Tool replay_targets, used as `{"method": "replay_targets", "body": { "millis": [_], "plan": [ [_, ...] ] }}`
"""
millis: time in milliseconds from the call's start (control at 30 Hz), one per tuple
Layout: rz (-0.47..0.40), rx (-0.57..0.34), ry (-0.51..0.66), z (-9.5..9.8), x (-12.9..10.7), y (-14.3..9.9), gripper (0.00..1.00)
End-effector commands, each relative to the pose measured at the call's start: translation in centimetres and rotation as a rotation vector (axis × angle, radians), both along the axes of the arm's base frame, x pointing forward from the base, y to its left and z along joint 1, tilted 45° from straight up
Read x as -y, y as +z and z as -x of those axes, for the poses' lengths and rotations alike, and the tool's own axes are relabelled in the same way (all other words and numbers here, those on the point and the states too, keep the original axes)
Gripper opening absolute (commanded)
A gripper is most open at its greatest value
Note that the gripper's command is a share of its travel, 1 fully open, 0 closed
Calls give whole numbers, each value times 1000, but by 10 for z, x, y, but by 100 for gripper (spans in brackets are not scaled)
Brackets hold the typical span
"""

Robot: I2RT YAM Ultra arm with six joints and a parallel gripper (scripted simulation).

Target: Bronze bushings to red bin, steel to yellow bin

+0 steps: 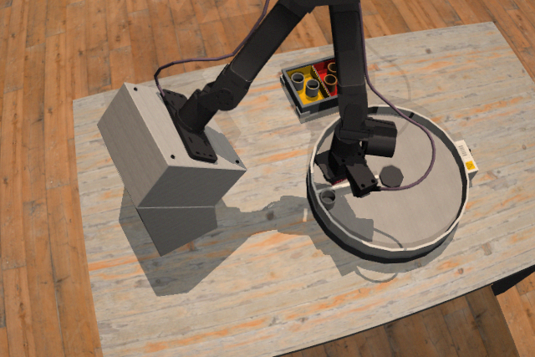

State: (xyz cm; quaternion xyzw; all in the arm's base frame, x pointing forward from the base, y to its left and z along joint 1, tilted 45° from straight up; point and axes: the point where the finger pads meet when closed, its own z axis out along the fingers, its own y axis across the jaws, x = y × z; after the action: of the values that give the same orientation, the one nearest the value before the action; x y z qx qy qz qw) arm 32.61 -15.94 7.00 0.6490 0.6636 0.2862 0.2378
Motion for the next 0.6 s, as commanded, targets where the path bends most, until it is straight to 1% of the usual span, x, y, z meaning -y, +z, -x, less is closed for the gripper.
{"method": "replay_targets", "body": {
  "millis": [0, 167, 300, 367, 567],
  "plan": [
    [18, 41, 30, -4, 12, 8, 14],
    [21, 47, 25, -1, 22, 4, 14],
    [5, 34, 23, 5, 23, -2, 14],
    [18, 48, 23, 4, 25, 4, 14],
    [15, 45, 22, 4, 25, 2, 14]
  ]
}}
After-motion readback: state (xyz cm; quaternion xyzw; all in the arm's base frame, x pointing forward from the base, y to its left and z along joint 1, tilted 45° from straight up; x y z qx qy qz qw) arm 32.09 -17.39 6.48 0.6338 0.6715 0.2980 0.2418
